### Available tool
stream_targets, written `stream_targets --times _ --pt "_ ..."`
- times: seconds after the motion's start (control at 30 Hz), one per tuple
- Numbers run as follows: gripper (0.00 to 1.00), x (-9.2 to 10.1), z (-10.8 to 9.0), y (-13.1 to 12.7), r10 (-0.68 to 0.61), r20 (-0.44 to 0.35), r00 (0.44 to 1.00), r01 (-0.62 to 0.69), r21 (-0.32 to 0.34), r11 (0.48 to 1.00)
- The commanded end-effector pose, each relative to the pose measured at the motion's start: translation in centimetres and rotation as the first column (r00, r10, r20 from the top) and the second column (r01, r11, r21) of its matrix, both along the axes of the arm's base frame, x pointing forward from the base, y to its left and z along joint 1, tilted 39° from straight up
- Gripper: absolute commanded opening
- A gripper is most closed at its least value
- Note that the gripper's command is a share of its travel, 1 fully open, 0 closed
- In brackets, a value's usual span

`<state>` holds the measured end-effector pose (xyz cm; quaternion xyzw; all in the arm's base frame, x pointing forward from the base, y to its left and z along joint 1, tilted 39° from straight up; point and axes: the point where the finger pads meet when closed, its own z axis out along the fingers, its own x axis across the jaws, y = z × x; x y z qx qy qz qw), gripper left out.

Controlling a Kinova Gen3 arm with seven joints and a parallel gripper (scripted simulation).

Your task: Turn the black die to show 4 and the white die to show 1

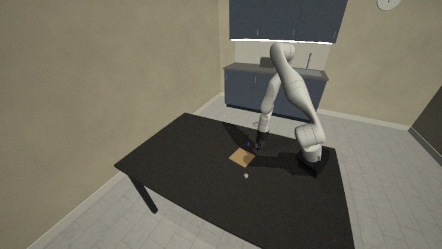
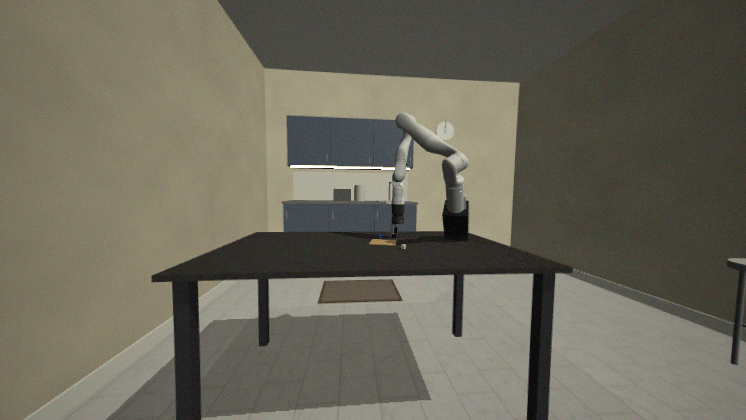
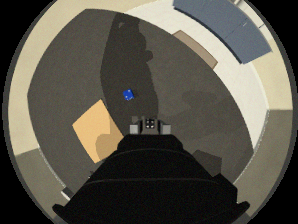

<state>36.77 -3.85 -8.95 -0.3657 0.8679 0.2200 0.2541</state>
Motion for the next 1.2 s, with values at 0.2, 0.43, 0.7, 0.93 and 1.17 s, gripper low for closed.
stream_targets --times 0.2,0.43,0.7,0.93,1.17 --pt "0.7 0.0 0.0 -0.1 -0.001 0.001 1.0 0.001 -0.001 1.0" --pt "0.7 0.0 0.0 -0.1 -0.001 0.001 1.0 0.001 -0.001 1.0" --pt "0.7 0.1 -0.1 0.1 -0.001 0.001 1.0 0.001 -0.001 1.0" --pt "0.7 0.3 -0.8 0.6 -0.001 0.001 1.0 0.001 -0.001 1.0" --pt "0.7 0.6 -1.4 1.0 -0.001 0.001 1.0 0.001 -0.001 1.0"
